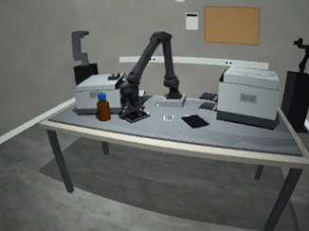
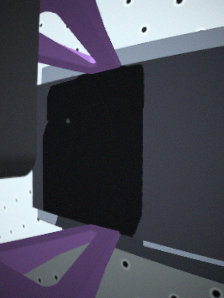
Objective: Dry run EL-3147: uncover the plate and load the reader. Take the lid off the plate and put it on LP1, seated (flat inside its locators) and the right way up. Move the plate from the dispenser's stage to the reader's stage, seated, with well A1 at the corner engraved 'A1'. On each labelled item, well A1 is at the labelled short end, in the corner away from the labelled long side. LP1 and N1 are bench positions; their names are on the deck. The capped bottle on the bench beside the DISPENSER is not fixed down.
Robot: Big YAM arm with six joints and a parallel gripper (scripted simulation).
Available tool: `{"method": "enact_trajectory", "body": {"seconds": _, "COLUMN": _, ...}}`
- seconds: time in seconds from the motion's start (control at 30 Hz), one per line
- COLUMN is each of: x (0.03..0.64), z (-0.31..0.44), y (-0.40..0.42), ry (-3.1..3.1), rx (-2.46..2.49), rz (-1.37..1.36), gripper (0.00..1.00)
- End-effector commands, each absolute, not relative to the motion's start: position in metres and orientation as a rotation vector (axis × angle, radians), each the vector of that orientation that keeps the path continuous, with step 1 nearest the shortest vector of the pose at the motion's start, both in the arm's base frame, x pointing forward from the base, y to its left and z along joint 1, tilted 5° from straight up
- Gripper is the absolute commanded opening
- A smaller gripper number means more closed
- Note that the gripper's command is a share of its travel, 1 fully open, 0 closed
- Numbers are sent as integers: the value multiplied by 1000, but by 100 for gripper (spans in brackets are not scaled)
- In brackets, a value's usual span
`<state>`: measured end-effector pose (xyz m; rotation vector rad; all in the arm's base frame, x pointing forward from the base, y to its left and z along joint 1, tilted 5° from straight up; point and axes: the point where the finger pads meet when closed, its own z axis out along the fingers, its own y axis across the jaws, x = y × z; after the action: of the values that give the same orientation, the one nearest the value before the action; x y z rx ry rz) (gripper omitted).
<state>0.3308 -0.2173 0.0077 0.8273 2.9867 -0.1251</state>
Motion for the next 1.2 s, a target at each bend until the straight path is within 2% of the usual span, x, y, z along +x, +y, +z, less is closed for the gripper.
{"method": "enact_trajectory", "body": {"seconds": 0.0, "x": 344, "z": 23, "y": -223, "ry": 2970, "rx": 803, "rz": -144, "gripper": 85}}
{"method": "enact_trajectory", "body": {"seconds": 1.17, "x": 340, "z": 22, "y": -219, "ry": 2953, "rx": 799, "rz": -150, "gripper": 85}}
